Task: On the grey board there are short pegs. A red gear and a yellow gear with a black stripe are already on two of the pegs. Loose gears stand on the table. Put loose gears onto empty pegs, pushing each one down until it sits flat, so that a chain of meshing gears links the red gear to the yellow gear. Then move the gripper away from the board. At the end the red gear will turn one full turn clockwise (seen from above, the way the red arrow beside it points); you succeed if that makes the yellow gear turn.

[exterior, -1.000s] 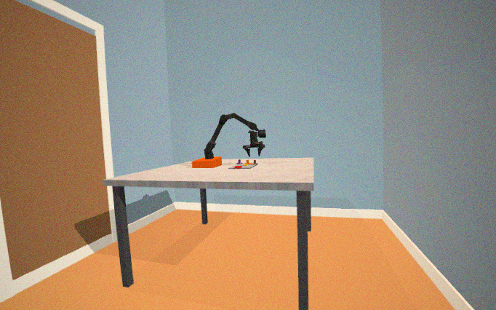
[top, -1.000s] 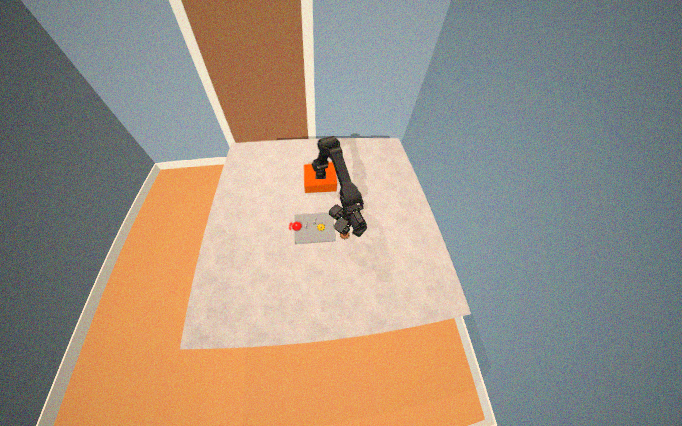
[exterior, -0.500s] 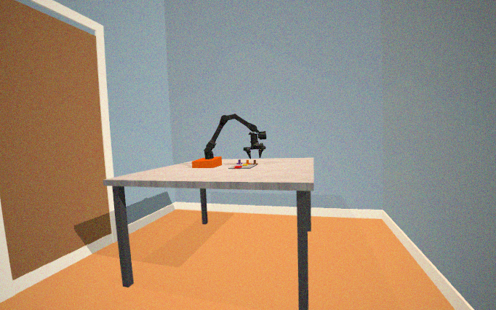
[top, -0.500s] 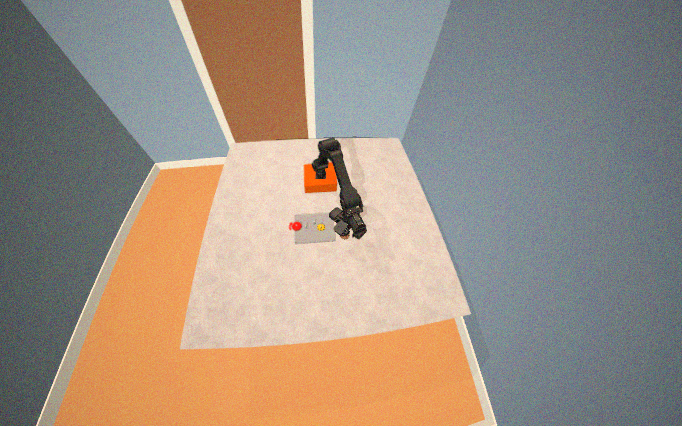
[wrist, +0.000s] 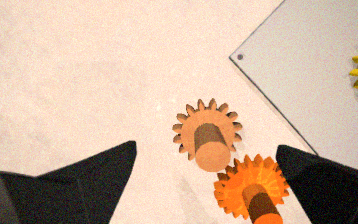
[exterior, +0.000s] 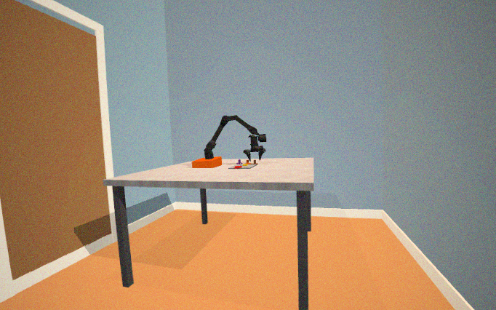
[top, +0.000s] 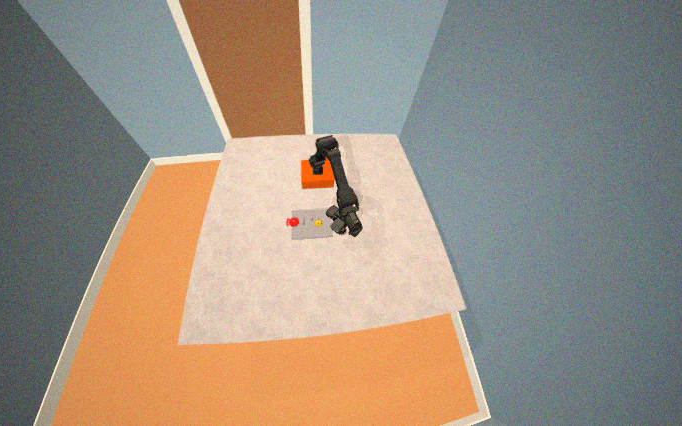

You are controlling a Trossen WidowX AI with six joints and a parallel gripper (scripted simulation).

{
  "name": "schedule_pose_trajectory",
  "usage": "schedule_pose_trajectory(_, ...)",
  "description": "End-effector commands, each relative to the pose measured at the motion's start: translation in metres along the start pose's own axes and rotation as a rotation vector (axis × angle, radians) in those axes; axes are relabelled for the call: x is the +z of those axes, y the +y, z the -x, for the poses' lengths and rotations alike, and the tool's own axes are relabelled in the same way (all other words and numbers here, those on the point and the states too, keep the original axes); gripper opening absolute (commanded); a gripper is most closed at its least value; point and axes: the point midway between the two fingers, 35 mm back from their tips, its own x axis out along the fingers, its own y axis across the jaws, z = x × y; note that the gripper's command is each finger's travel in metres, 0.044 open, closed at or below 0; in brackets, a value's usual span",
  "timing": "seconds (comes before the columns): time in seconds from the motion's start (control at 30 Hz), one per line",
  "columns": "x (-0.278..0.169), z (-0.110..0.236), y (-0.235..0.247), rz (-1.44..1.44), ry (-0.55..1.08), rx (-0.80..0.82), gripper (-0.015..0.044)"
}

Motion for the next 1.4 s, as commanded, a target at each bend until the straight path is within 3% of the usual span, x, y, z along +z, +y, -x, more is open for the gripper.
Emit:
schedule_pose_trajectory(0.0, 0.0, -0.003, -0.003, 0.0, -0.001, -0.01, 0.044)
schedule_pose_trajectory(0.1, 0.0, -0.003, -0.003, 0.0, -0.001, -0.01, 0.044)
schedule_pose_trajectory(0.53, 0.0, -0.003, -0.003, 0.0, -0.001, -0.01, 0.0099)
schedule_pose_trajectory(0.8, 0.0, -0.003, -0.003, 0.0, -0.001, -0.01, 0.0045)
schedule_pose_trajectory(0.87, 0.0, -0.003, -0.003, 0.0, -0.001, -0.01, 0.0)
schedule_pose_trajectory(1.37, 0.001, 0.027, 0.001, -0.005, 0.0, -0.016, 0.0)
